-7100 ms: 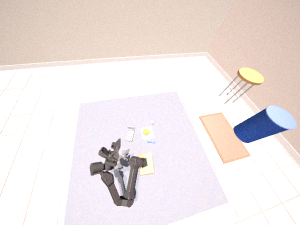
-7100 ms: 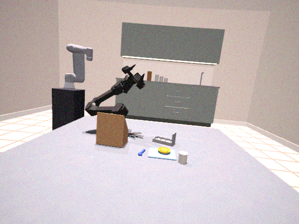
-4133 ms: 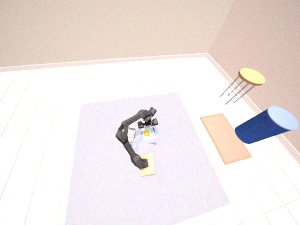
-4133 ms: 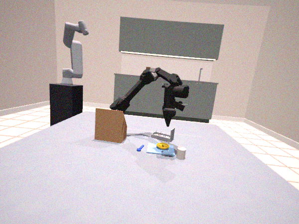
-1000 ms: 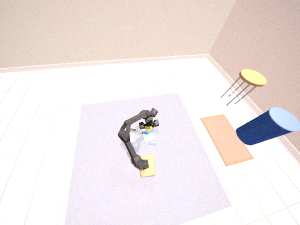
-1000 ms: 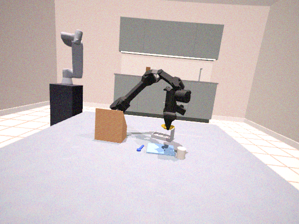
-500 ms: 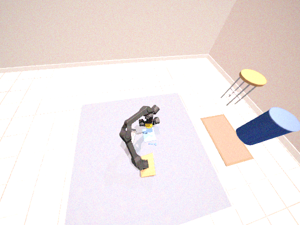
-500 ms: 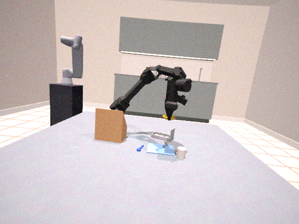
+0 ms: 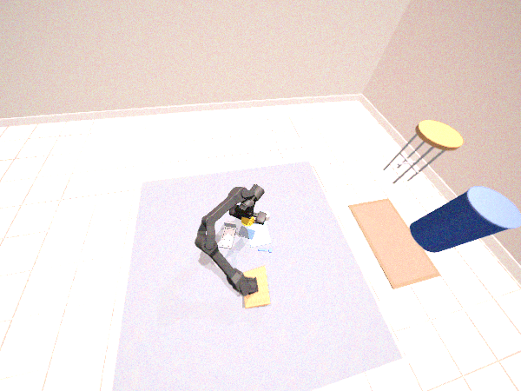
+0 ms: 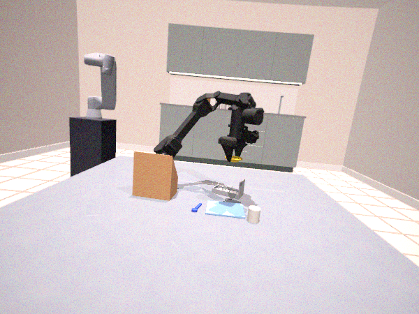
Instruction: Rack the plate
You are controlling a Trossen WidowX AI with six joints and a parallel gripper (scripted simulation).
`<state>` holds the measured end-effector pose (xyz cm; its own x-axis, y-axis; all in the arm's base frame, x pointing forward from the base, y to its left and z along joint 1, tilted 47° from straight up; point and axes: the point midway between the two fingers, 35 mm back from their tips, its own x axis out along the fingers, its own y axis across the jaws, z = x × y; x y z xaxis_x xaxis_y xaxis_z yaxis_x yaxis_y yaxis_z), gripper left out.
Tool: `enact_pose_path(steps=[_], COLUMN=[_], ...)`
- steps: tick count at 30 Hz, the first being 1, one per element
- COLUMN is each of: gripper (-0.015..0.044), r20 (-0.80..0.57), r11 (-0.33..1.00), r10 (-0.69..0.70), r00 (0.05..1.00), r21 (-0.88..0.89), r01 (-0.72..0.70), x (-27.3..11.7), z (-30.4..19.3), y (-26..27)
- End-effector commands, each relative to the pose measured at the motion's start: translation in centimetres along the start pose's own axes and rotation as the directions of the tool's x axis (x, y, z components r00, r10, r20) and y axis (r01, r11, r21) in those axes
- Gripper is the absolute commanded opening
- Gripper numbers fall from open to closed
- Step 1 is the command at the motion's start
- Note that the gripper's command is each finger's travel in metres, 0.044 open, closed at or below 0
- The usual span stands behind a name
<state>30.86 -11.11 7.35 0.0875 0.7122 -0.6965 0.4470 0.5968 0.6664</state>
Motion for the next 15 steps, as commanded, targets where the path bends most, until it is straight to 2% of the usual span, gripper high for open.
enact_pose_path(steps=[1,8,15], gripper=[0.0,0.0,0.0], r20=[-0.001,-0.002,-0.003], r11=[0.994,0.937,0.826], r10=[0.003,0.003,0.005], r00=[1.0,1.0,1.0], r21=[0.114,0.349,0.564], r01=[-0.003,-0.003,-0.002], x=[-0.1,-0.3,-0.2], z=[-1.2,-3.5,-6.0], y=[1.2,3.2,5.0])
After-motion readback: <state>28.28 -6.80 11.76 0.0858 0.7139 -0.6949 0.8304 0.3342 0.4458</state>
